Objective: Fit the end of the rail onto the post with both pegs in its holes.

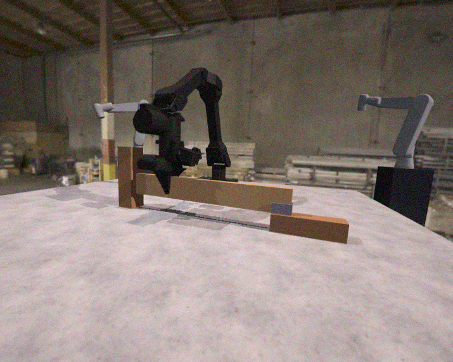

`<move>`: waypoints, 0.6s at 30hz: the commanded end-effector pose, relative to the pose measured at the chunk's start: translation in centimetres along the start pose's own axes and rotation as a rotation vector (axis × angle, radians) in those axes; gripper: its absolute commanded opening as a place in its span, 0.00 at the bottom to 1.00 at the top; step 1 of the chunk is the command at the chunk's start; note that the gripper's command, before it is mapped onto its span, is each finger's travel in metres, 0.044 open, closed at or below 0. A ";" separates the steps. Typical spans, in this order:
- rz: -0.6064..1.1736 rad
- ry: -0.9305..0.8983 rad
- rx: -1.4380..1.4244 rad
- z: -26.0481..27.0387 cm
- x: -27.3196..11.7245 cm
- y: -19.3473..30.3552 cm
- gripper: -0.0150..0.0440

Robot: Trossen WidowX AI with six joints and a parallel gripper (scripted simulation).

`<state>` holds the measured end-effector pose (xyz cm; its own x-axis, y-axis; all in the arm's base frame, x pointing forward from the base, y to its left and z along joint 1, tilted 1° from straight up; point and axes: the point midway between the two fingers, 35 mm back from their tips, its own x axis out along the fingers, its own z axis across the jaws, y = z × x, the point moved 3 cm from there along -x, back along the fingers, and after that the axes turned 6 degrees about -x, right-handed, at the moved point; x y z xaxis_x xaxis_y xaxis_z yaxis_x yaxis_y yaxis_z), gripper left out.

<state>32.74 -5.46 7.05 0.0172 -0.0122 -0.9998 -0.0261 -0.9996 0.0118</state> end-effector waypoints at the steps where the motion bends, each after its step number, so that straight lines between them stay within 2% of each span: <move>1: 0.001 0.001 -0.001 0.0 0.0 0.2 0.25; 10: 0.001 0.001 -0.001 0.0 0.0 0.5 0.25; 18: 0.000 0.000 -0.001 0.0 0.0 0.3 0.61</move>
<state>32.71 -5.73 7.08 0.0179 -0.0121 -0.9998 -0.0254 -0.9996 0.0117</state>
